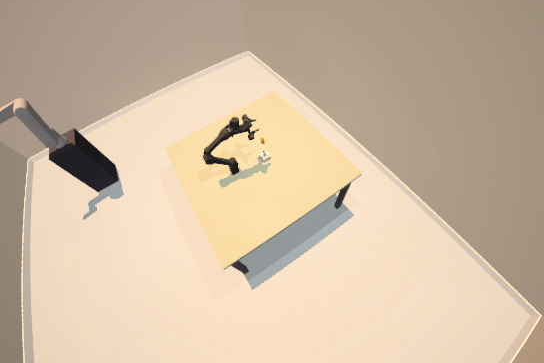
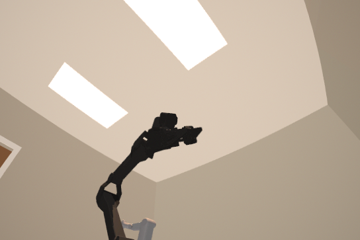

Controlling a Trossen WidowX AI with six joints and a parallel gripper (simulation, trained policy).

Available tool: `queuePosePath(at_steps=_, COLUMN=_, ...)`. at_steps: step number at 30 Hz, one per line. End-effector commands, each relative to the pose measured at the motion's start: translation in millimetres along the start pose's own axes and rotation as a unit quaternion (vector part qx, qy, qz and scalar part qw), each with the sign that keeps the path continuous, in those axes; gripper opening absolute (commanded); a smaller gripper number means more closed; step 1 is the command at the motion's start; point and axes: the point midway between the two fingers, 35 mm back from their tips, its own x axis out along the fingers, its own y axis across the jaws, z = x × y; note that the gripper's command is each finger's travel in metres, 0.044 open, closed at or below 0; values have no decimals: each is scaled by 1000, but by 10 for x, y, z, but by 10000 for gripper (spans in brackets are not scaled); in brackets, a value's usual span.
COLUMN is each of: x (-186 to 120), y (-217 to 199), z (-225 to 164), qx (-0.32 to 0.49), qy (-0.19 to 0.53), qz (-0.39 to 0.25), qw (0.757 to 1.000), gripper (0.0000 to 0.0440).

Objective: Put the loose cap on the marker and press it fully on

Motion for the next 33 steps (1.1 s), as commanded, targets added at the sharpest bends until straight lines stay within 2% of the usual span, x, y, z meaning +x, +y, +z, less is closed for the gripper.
queuePosePath(at_steps=1, x=89, y=4, z=-78, qx=1, qy=25, qz=-6, qw=1000, gripper=320)
queuePosePath(at_steps=33, x=672, y=1, z=-761, qx=1, qy=209, qz=-76, qw=975, gripper=323)
